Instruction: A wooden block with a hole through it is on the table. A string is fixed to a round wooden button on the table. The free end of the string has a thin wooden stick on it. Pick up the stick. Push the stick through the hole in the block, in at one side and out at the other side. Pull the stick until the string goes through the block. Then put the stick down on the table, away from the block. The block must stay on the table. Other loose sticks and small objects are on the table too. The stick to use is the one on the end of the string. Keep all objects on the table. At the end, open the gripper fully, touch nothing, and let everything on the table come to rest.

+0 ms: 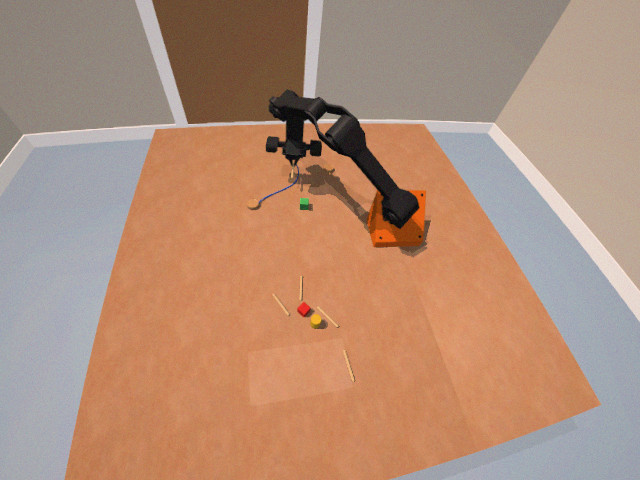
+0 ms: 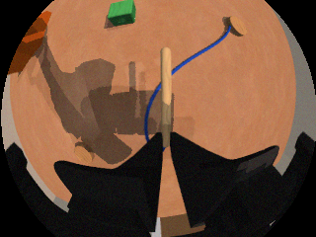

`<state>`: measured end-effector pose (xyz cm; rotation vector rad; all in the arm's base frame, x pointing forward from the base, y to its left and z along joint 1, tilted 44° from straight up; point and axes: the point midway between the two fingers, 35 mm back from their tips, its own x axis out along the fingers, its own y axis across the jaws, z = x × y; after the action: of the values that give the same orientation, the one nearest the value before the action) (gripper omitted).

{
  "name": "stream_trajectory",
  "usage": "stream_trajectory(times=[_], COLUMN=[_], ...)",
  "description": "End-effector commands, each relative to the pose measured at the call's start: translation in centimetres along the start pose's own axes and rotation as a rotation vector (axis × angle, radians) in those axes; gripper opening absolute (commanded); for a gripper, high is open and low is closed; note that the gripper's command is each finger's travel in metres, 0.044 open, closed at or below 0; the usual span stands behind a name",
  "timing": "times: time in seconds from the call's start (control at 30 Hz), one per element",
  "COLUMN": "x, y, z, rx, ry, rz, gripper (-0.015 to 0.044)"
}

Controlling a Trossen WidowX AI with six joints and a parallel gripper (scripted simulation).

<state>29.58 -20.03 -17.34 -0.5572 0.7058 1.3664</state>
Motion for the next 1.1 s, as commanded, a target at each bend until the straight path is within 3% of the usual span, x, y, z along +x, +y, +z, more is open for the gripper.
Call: stream_trajectory(times=[0.0, 1.07], x=[0.0, 0.0], y=[-0.1, 0.0], z=[-0.6, -4.7], rx=[-0.004, -0.002], ry=[0.003, 0.01], rz=[0.003, 0.005], gripper=[0.0, 0.0])
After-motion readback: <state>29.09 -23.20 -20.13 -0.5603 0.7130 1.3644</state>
